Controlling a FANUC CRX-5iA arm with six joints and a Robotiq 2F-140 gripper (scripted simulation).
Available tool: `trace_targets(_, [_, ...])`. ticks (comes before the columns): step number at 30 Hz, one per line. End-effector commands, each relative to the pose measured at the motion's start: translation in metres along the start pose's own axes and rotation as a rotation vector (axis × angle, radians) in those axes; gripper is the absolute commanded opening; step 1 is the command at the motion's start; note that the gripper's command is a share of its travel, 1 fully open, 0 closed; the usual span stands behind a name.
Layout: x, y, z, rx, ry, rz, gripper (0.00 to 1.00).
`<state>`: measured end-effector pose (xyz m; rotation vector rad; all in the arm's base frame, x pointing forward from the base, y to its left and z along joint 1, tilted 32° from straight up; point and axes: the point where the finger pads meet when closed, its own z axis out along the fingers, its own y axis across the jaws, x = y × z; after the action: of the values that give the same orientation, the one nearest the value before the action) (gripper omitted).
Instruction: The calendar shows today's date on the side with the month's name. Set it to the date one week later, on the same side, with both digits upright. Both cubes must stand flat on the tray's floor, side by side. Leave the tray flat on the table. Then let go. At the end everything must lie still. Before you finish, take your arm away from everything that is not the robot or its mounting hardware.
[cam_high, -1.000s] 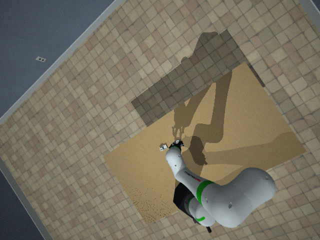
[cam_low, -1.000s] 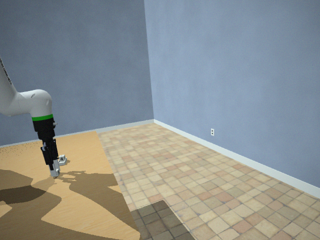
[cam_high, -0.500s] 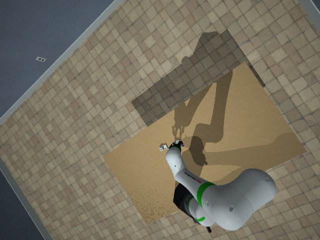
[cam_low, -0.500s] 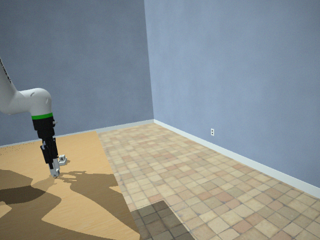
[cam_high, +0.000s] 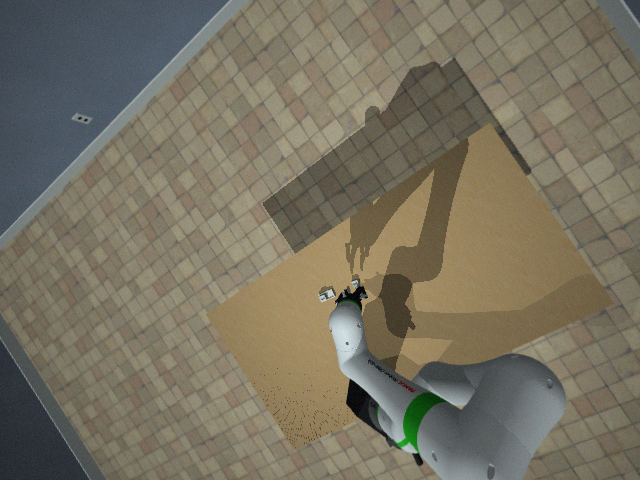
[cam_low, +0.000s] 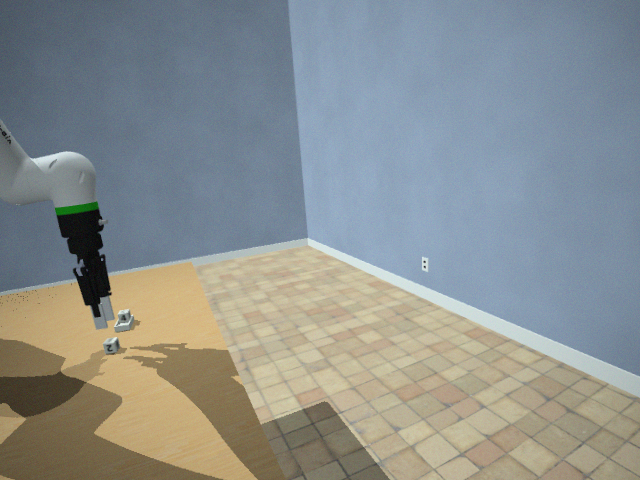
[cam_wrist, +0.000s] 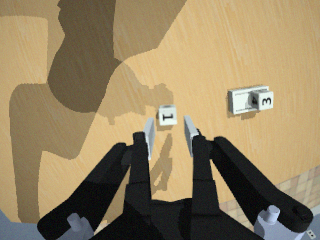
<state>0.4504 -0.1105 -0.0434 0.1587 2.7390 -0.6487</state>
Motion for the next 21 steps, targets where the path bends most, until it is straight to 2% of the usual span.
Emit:
trace_targets(1, [-0.002,-0.001,-0.016,0.004,0.015,-0.001,0.28])
trace_targets(8, [-0.002,-0.001,-0.026,0.004,0.015,-0.001,0.28])
trace_targets(9, [-0.002,-0.001,-0.026,0.004,0.015,-0.001,1.00])
trace_targets(21, [-0.002,-0.001,-0.026,0.004,0.015,-0.001,1.00])
